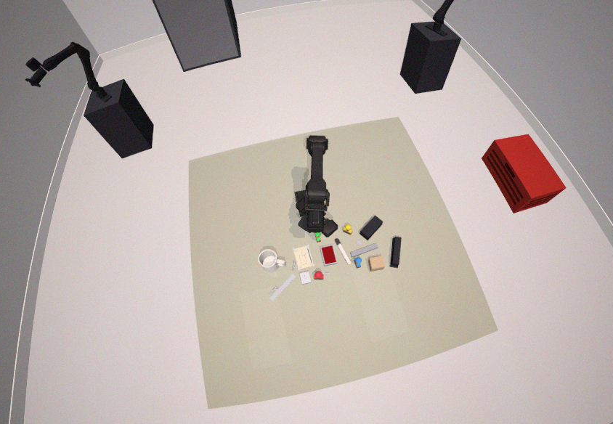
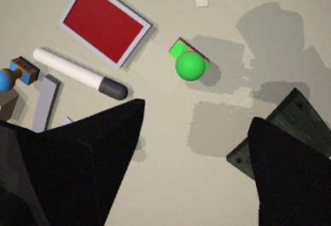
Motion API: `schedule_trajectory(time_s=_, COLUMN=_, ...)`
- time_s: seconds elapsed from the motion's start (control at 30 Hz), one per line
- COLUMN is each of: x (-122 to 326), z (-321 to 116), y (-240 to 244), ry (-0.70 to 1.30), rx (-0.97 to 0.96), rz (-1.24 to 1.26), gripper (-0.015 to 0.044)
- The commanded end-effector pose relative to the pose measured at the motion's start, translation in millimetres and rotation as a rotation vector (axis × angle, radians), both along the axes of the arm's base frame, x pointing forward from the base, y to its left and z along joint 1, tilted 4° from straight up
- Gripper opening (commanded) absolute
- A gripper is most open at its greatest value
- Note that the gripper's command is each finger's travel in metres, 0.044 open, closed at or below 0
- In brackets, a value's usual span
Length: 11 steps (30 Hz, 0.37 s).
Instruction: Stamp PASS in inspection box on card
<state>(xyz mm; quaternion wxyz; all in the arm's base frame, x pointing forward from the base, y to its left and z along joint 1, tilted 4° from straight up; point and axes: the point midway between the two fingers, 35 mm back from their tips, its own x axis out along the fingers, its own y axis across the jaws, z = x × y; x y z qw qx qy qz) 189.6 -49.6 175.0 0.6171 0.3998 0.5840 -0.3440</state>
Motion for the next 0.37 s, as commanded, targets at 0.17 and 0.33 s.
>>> schedule_trajectory(time_s=0.17, x=0.0, z=0.2, y=0.0, ry=0.0, rx=0.0, rz=0.0, gripper=0.025)
schedule_trajectory(time_s=0.33, x=0.0, z=0.2, y=0.0, ry=0.0, rx=0.0, rz=0.0, gripper=0.025)
